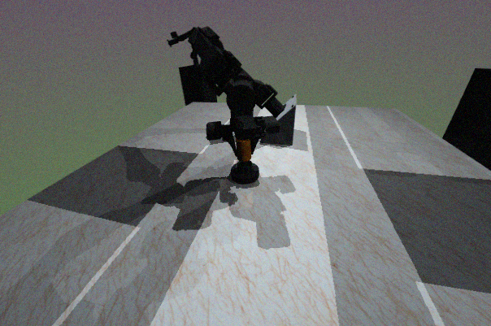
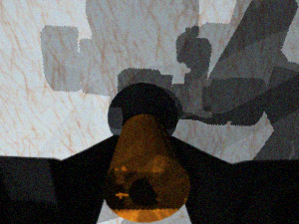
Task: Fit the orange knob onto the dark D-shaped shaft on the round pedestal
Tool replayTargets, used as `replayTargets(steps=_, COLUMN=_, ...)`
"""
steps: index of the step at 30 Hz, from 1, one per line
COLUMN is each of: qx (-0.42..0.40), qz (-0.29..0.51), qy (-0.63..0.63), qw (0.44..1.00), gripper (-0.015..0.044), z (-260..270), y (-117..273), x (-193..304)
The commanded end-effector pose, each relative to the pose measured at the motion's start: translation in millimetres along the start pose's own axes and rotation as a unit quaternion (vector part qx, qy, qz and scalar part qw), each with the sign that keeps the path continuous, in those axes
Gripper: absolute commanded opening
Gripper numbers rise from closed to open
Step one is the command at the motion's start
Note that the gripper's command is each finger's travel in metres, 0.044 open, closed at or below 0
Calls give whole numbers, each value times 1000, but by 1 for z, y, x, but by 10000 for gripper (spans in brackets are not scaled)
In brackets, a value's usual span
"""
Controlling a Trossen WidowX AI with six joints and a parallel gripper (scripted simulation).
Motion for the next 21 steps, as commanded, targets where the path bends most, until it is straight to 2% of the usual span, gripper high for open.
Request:
replayTargets(steps=1, qx=2, qz=-3, qy=2, qw=1000, gripper=0, z=-2, y=-1, x=-1)
replayTargets(steps=16, qx=2, qz=-3, qy=2, qw=1000, gripper=0, z=0, y=3, x=-1)
replayTargets(steps=21, qx=2, qz=-3, qy=63, qw=998, gripper=0, z=2, y=3, x=0)
Point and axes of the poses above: the point midway between the two fingers, 35 mm back from their tips, its own y axis back along the fingers, its own z axis across the jaws, x = y × z, the point moved 1 cm from there along y, back along the fingers, and after that the axes turned 11 degrees about y, right-handed, at the moved point
